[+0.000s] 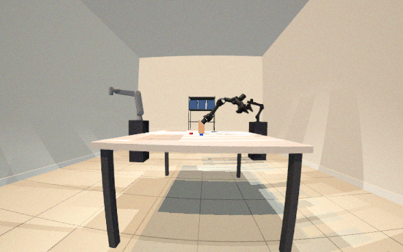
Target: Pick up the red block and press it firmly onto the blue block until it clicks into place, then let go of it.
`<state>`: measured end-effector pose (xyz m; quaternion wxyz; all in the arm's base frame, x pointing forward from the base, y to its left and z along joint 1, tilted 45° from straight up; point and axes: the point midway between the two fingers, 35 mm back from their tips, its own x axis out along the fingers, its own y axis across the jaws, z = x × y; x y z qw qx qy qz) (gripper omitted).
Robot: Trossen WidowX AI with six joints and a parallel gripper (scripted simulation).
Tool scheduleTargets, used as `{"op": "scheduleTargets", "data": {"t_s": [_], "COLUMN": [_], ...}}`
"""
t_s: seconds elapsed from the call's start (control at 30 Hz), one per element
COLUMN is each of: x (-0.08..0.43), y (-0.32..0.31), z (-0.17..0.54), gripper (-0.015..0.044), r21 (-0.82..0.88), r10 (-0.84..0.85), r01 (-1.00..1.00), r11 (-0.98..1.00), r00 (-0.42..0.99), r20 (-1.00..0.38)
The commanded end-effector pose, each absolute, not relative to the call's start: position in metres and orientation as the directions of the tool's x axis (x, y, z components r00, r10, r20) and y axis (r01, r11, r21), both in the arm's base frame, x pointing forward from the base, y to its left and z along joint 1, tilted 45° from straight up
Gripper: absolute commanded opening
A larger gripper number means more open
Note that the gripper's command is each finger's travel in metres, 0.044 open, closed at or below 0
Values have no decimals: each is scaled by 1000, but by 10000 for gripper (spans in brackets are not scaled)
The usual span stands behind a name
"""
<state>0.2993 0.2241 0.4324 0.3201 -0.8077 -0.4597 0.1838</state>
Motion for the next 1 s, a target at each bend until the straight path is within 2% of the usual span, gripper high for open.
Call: {"op": "scheduleTargets", "data": {"t_s": [0.0,0.23,0.47,0.6,0.73,0.87,0.97], "x": [346,395,418,419,410,391,371], "y": [199,149,88,51,14,-22,-48], "z": [378,294,207,157,109,63,30], "gripper": [440,440,440,440,440,440,440], "r21": [-837,-923,-814,-660,-445,-197,2], "r10": [794,683,573,522,485,463,462], "r01": [355,-109,-555,-751,-865,-869,-794], "r11": [-416,-370,-170,13,230,454,608], "r00": [590,642,617,568,499,419,351], "r20": [-144,-349,-540,-636,-718,-781,-815]}}
